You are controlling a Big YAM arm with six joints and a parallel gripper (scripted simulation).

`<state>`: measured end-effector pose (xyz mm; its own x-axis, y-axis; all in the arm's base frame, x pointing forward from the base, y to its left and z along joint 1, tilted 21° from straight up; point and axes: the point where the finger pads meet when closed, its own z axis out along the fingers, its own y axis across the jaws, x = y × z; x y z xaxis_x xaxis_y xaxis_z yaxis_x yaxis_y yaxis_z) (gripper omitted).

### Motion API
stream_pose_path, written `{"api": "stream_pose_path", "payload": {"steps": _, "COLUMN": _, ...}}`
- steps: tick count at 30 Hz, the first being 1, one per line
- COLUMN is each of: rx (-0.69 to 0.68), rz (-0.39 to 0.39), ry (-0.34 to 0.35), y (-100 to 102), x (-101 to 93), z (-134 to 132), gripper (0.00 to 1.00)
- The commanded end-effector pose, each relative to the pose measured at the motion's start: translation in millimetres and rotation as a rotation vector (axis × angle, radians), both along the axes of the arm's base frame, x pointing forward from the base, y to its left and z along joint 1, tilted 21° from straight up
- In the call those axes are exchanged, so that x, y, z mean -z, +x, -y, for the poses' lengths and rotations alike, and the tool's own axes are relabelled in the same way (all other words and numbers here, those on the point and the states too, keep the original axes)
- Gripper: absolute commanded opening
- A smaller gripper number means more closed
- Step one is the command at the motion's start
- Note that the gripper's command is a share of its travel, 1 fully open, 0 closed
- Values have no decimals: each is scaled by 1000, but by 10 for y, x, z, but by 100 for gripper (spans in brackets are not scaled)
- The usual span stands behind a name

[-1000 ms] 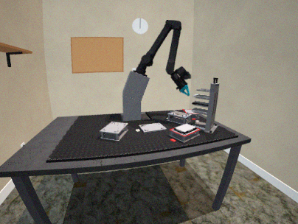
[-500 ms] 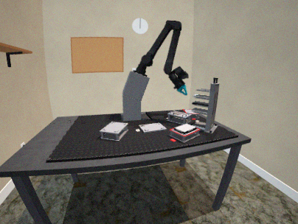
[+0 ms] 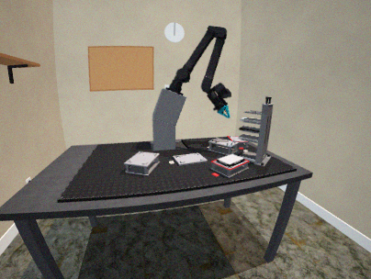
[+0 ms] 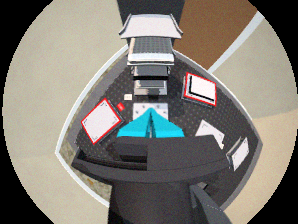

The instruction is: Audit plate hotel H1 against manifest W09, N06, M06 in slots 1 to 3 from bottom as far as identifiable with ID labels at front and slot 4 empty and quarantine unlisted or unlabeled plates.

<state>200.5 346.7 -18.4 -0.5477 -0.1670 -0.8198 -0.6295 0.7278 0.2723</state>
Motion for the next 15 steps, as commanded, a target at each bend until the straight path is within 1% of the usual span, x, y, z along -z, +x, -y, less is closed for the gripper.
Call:
{"api": "stream_pose_path", "payload": {"steps": 1, "rx": -3, "rz": -6, "ry": 8, "y": -91, "x": 20, "z": 63, "gripper": 0}}
{"api": "stream_pose_path", "payload": {"steps": 7, "rx": -3, "rz": -6, "ry": 10, "y": -169, "x": 29, "z": 128, "gripper": 0}}
{"api": "stream_pose_path", "payload": {"steps": 8, "rx": -3, "rz": -8, "ry": 5, "y": -198, "x": 56, "z": 155, "gripper": 100}}
{"api": "stream_pose_path", "payload": {"steps": 11, "rx": -3, "rz": -8, "ry": 5, "y": -224, "x": 71, "z": 177, "gripper": 100}}
{"api": "stream_pose_path", "payload": {"steps": 15, "rx": -3, "rz": -9, "ry": 1, "y": -330, "x": 125, "z": 264, "gripper": 100}}
